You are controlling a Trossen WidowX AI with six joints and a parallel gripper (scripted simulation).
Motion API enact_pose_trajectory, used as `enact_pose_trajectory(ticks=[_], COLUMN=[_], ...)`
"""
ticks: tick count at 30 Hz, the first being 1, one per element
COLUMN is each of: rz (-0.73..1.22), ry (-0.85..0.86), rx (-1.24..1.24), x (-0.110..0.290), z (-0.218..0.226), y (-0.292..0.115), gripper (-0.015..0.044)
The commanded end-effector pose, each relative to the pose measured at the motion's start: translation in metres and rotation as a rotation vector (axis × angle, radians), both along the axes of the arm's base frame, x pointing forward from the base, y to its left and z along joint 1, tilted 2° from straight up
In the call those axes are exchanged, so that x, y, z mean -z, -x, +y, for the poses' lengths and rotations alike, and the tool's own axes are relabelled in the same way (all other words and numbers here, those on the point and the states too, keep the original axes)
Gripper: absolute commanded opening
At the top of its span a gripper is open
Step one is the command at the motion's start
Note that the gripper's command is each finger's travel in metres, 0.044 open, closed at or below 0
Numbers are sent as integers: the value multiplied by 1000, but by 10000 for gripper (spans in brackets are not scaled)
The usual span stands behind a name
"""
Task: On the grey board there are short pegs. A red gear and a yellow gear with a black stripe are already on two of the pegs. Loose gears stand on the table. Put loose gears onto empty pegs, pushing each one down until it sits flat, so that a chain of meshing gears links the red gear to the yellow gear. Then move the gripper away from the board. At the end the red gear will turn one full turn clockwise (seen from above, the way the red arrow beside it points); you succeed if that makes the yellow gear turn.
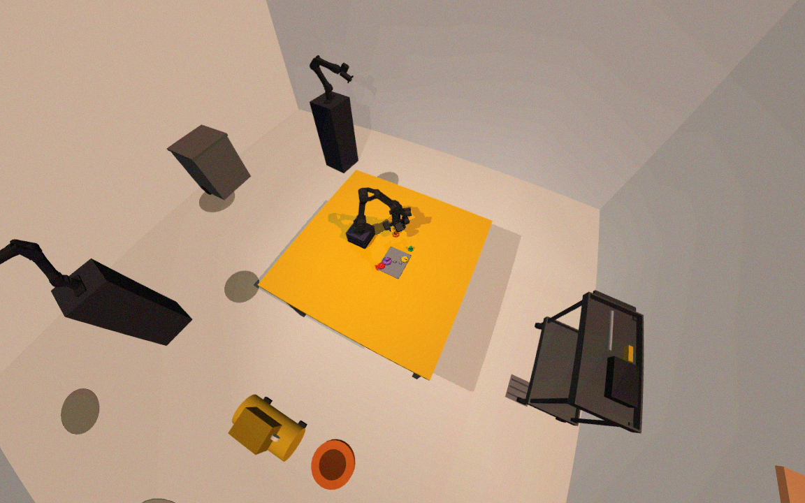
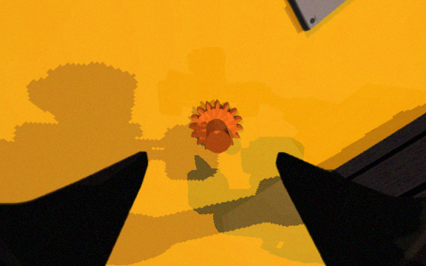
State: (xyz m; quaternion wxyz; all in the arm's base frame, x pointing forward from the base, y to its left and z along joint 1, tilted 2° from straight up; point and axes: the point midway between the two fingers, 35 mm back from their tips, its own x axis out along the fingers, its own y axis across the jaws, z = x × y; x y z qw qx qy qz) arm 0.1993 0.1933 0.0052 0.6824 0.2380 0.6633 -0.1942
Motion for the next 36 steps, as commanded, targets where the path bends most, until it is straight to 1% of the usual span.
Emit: enact_pose_trajectory(ticks=[1, 19, 26, 36], rz=[6, 6, 6, 6], ry=[12, 12, 12, 12], rx=[7, 7, 7, 7], x=[7, 34, 35, 35], z=[-3, -3, -3, -3], y=[2, 1, 1, 1], gripper=[440, 440, 440, 177])
